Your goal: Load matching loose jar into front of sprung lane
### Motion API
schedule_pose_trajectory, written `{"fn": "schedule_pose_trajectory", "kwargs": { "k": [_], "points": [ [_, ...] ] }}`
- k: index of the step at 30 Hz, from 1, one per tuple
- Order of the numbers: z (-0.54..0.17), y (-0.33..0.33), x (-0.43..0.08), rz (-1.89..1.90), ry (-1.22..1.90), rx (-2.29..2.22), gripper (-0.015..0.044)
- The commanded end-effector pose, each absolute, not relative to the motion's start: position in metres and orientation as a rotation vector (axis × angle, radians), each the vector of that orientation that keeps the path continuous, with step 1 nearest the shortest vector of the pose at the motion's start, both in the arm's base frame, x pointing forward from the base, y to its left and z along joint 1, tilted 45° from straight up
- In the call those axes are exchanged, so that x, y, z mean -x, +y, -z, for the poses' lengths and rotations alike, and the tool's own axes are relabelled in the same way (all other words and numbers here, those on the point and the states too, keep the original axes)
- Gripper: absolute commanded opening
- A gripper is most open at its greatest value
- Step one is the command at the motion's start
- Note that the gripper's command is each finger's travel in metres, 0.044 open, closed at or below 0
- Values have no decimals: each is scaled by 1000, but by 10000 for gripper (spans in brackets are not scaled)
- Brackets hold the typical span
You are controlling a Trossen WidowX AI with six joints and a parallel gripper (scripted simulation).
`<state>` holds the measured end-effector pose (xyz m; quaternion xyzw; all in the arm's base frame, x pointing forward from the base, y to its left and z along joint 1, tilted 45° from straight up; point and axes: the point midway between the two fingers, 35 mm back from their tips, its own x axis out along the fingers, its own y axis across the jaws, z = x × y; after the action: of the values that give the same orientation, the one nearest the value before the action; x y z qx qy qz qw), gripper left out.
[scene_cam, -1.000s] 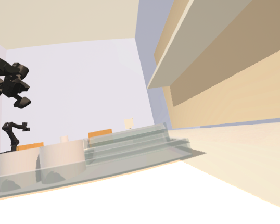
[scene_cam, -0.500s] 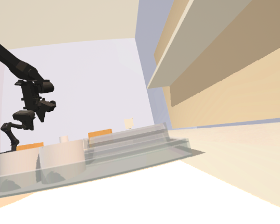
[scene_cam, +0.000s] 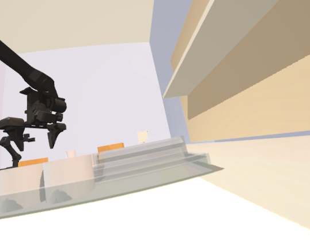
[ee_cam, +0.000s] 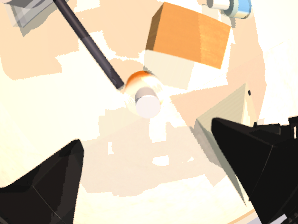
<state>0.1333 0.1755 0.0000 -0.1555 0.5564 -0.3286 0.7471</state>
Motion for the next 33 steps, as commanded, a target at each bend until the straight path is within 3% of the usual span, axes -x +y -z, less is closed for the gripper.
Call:
{"fn": "schedule_pose_trajectory", "kwargs": {
  "k": [1, 33],
  "points": [
    [-2, 169, -136, 737, 1195, 340, 440],
    [45, 126, -147, 737, 1193, 340, 440]
  ]
}}
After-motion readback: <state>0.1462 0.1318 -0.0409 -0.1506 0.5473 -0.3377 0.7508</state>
